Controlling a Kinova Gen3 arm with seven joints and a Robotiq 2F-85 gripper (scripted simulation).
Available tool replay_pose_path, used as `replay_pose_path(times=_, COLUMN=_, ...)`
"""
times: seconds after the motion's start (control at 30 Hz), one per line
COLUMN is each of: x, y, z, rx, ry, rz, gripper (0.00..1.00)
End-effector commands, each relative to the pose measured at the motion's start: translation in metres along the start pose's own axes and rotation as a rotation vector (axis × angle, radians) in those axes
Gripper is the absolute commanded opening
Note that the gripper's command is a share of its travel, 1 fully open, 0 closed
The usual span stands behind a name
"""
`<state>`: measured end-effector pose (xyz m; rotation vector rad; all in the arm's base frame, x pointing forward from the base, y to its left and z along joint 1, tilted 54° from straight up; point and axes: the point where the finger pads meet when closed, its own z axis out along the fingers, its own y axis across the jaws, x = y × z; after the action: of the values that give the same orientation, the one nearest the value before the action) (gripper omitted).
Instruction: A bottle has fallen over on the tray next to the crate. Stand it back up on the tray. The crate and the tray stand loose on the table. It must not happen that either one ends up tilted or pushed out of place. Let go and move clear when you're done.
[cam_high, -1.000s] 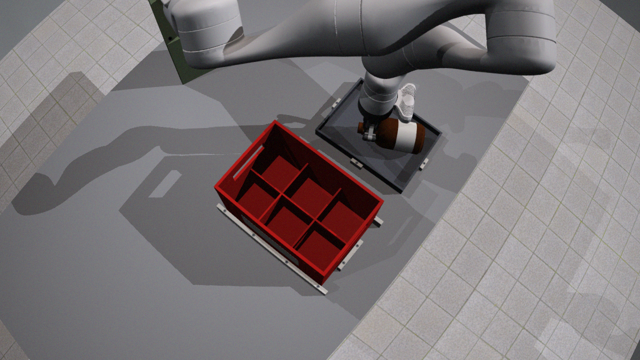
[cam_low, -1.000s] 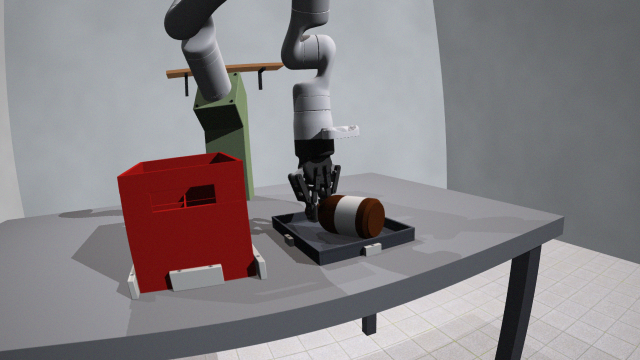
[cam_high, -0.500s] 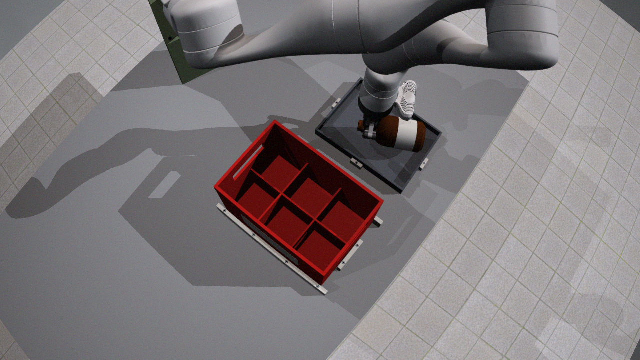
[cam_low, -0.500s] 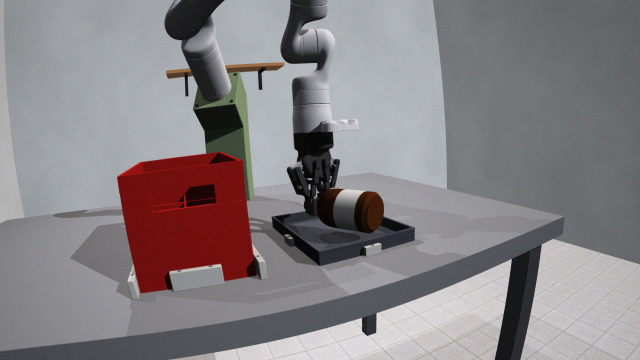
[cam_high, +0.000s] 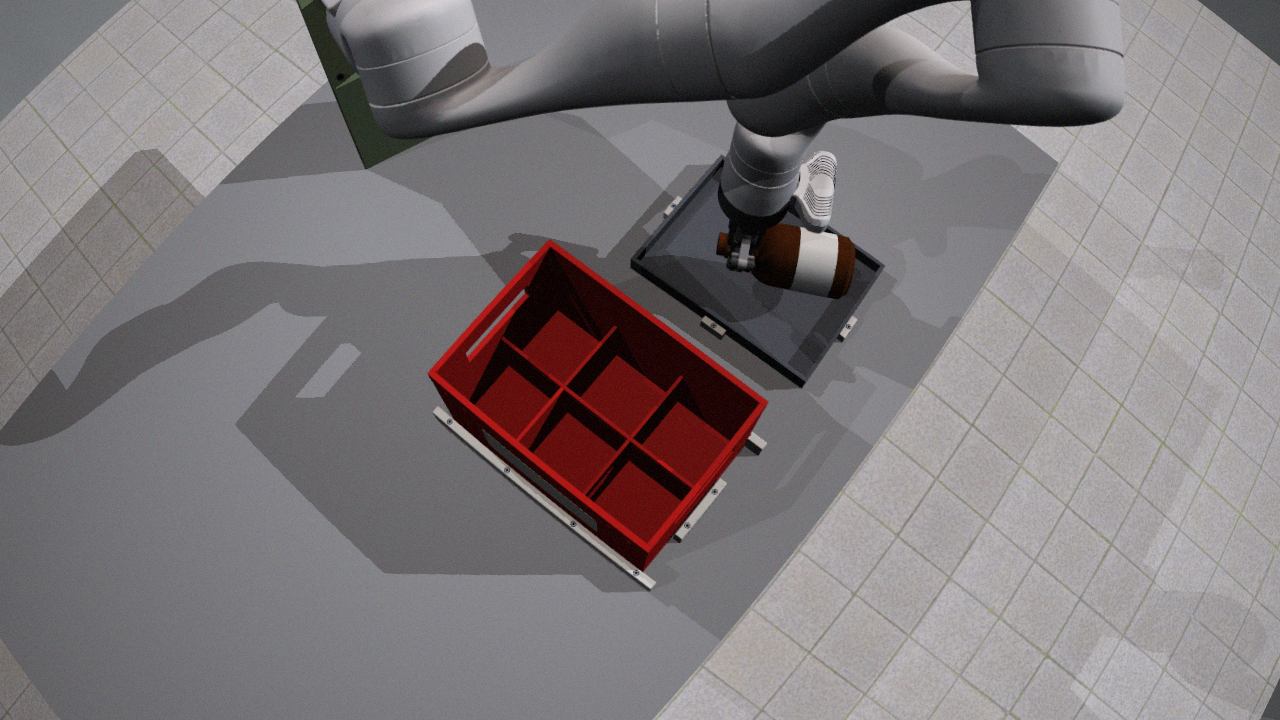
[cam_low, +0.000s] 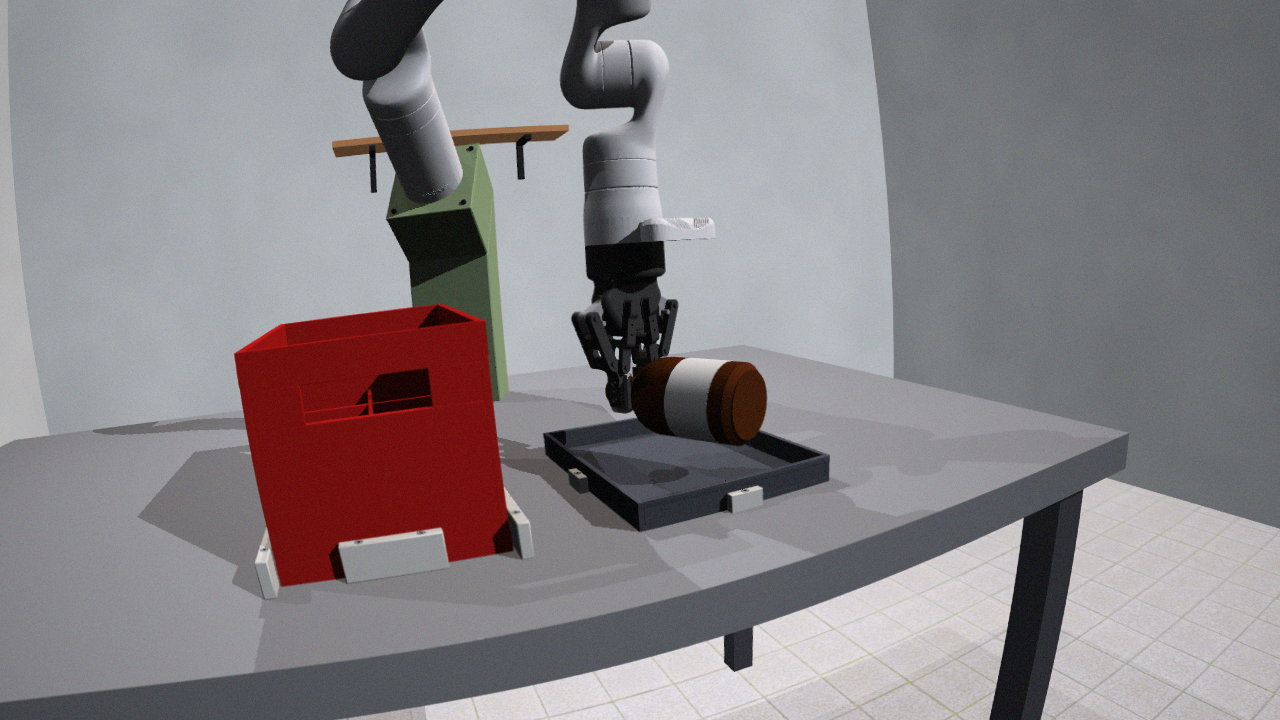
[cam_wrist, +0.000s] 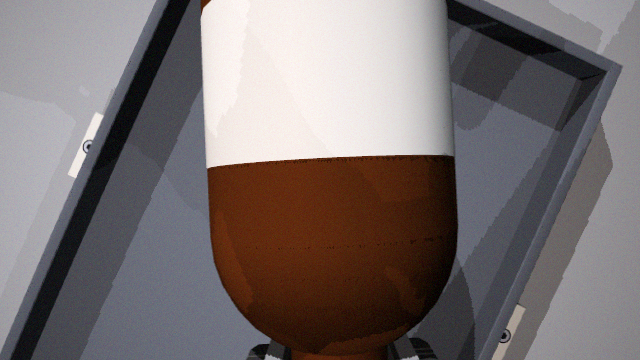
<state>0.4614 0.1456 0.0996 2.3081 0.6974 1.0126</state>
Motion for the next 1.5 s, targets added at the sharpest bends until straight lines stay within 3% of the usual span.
replay_pose_path(times=0.0, x=0.003, y=-0.002, z=-0.007, rx=0.006, ry=0.007, rz=-0.001, gripper=0.0)
replay_pose_path(times=1.47, x=0.002, y=-0.002, z=-0.076, rx=0.006, ry=0.007, rz=-0.001, gripper=0.0)
